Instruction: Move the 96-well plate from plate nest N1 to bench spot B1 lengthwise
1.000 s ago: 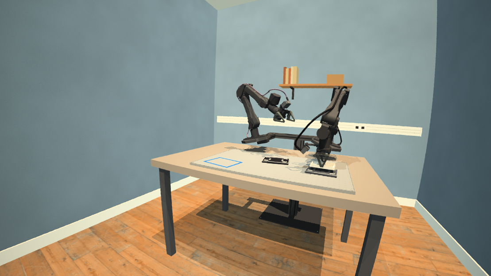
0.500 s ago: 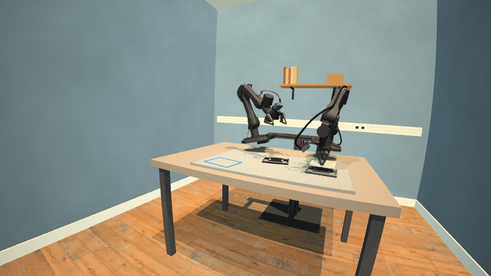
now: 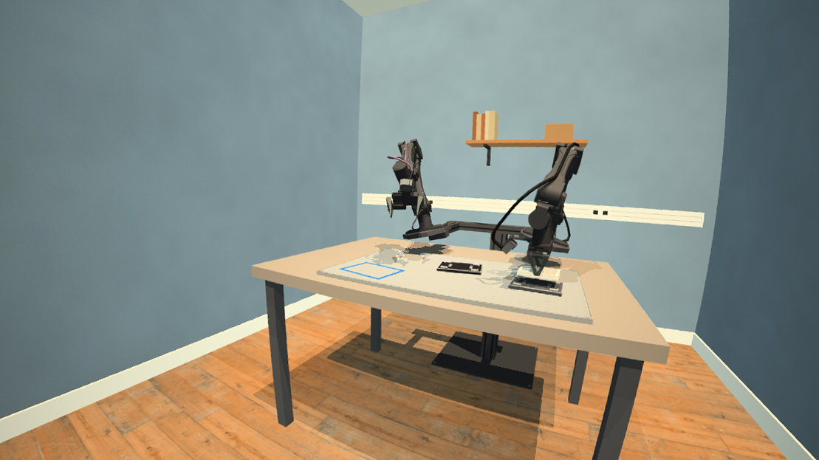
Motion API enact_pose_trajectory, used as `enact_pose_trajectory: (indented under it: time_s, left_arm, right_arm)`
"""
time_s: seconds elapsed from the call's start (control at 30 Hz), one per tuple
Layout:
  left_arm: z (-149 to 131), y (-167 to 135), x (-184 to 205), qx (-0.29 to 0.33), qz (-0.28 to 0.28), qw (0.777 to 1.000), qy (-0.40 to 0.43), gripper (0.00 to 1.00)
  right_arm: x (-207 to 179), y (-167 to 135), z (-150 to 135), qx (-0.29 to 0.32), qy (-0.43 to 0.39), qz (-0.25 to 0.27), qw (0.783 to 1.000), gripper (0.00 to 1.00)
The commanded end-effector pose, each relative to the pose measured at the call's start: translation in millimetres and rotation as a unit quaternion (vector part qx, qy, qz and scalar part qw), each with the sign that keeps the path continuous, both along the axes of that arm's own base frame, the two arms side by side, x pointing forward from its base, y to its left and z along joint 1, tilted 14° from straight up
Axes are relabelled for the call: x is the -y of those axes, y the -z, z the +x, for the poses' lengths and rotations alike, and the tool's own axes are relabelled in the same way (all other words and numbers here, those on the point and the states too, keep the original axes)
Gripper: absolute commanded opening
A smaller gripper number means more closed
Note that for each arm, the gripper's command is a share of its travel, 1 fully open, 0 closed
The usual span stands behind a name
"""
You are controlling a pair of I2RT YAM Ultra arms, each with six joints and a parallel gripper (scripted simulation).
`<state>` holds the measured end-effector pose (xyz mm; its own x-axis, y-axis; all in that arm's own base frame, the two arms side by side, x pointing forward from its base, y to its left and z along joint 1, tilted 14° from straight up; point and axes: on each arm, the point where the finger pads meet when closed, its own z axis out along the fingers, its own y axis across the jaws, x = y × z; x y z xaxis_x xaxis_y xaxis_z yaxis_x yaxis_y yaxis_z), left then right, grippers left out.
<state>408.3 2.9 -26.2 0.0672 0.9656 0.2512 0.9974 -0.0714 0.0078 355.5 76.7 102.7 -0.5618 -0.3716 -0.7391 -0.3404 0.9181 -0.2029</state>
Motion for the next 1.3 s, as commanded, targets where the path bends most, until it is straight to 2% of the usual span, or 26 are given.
enact_pose_trajectory:
  time_s: [0.0, 0.1, 0.17, 0.27, 0.33, 0.43, 0.5, 0.67, 0.73, 0.9, 1.1, 1.27]
  left_arm:
    - [10.2, -13.3, 6.5, 0.021, -0.005, 1.000, 0.003, 0.79]
    - [10.2, -13.3, 6.5, 0.021, -0.005, 1.000, 0.003, 0.79]
    - [10.2, -13.3, 6.5, 0.021, -0.005, 1.000, 0.003, 0.79]
    - [15.5, -16.4, 13.3, 0.042, -0.008, 0.999, -0.014, 0.79]
    - [10.7, -11.6, 25.8, 0.047, -0.010, 0.998, -0.034, 0.79]
    - [-8.7, 5.6, 68.7, 0.041, -0.016, 0.997, -0.060, 0.79]
    - [-28.7, 17.5, 94.7, 0.019, -0.008, 0.998, -0.062, 0.79]
    - [-54.1, 34.7, 175.4, 0.015, -0.007, 0.999, -0.046, 0.79]
    - [-54.1, 34.7, 175.4, 0.015, -0.007, 0.999, -0.046, 0.79]
    - [-79.9, 51.8, 239.3, 0.009, -0.002, 1.000, -0.023, 0.79]
    - [-94.1, 61.9, 276.4, 0.001, 0.001, 1.000, -0.004, 0.79]
    - [-92.4, 64.1, 283.9, 0.001, -0.001, 1.000, -0.002, 0.79]
  right_arm:
    - [43.5, -19.4, 11.0, 0.006, 0.026, -0.007, 1.000, 1.00]
    - [96.1, -24.1, 11.7, 0.007, 0.084, -0.013, 0.996, 1.00]
    - [96.1, -24.1, 11.7, 0.007, 0.084, -0.013, 0.996, 1.00]
    - [133.6, -27.7, 7.6, 0.008, 0.127, -0.018, 0.992, 1.00]
    - [147.5, -29.2, 5.2, 0.008, 0.143, -0.019, 0.990, 1.00]
    - [163.6, -31.1, 1.8, 0.009, 0.162, -0.021, 0.987, 1.00]
    - [169.5, -31.9, 0.5, 0.010, 0.169, -0.022, 0.985, 1.00]
    - [175.6, -32.9, -0.8, 0.011, 0.177, -0.022, 0.984, 1.00]
    - [175.6, -32.9, -0.8, 0.011, 0.177, -0.022, 0.984, 1.00]
    - [174.7, -33.0, -0.6, 0.011, 0.177, -0.020, 0.984, 1.00]
    - [174.8, -33.0, -0.6, 0.011, 0.178, -0.020, 0.984, 1.00]
    - [174.8, -33.0, -0.6, 0.011, 0.178, -0.020, 0.984, 1.00]
